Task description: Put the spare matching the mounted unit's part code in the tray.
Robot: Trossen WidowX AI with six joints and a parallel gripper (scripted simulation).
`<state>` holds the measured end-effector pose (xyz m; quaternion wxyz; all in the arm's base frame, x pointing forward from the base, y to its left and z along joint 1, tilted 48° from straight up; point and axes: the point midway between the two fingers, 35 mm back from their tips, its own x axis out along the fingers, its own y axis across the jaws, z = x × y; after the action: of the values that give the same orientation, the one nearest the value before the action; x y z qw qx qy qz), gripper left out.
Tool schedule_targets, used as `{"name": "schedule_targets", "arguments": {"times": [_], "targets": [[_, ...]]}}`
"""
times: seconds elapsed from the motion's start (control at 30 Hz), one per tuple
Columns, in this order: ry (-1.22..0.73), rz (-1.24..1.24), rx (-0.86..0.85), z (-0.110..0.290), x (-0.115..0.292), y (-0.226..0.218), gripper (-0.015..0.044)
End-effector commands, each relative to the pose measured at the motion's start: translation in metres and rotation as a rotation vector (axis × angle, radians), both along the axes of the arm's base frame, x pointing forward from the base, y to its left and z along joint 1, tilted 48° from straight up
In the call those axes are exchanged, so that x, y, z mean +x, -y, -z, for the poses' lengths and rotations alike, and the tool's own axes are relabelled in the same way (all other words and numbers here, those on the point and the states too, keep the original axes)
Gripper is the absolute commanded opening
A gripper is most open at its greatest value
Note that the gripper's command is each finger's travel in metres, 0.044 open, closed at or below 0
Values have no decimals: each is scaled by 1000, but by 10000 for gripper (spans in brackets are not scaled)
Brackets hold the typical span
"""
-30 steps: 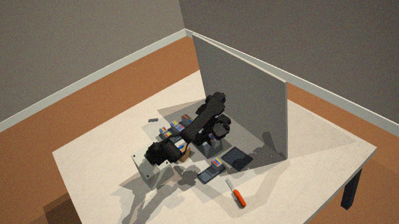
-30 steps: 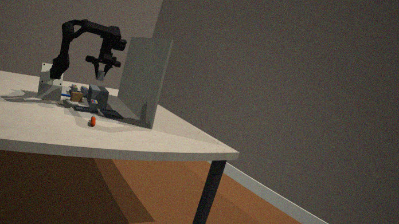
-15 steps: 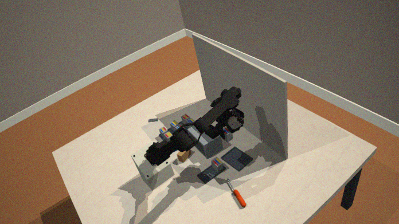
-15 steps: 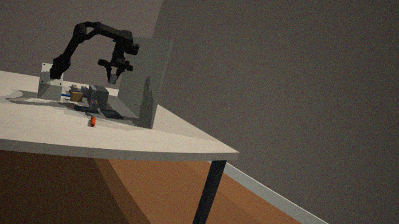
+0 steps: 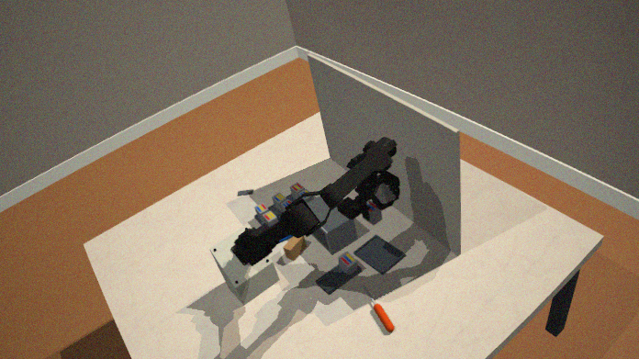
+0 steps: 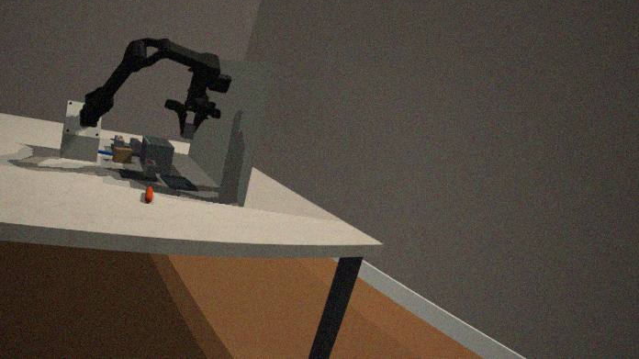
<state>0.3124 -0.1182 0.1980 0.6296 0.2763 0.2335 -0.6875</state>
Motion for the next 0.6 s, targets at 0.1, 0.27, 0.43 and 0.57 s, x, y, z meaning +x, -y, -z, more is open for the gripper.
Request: {"name": "schedule_targets", "arguments": {"times": [0.1, 0.27, 0.43, 0.57], "targets": [[2, -3, -2, 3, 3, 4, 0], [2, -3, 0, 7, 3, 8, 0], [3, -3, 1, 10, 4, 11, 0], [3, -3, 2, 13, 5, 14, 0]]}}
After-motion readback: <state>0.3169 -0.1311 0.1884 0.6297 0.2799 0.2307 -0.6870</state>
